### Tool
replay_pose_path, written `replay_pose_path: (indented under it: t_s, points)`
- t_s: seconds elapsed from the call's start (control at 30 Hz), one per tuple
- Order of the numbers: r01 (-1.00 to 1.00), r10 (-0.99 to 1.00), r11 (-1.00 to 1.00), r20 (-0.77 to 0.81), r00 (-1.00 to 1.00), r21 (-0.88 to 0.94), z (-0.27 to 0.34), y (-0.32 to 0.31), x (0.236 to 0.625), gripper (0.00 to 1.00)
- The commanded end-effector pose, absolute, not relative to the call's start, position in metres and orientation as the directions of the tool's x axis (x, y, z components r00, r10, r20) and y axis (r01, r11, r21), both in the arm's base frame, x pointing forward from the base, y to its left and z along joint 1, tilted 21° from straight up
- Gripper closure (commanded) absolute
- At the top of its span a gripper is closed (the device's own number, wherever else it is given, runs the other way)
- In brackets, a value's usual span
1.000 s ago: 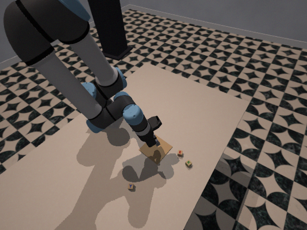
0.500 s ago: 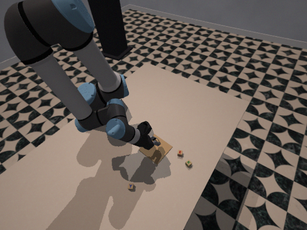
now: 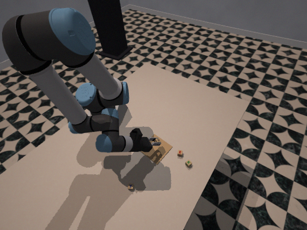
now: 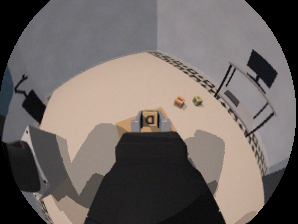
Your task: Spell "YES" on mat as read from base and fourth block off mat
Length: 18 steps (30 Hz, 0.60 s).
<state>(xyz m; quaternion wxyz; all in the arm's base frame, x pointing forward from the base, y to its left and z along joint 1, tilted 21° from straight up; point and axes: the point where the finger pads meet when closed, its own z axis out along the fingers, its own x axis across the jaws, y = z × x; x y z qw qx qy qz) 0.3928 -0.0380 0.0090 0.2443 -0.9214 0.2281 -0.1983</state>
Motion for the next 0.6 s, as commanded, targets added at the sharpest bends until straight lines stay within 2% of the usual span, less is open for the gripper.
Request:
replay_pose_path:
  t_s: [0.0, 0.57]
  points:
    - [-0.257, -0.511, -0.735, 0.264, 0.818, -0.628, 0.0112, -0.0374, 0.3949, 0.51]
    - [-0.232, -0.513, -0.713, 0.266, 0.816, -0.661, 0.0108, -0.0369, 0.3947, 0.51]
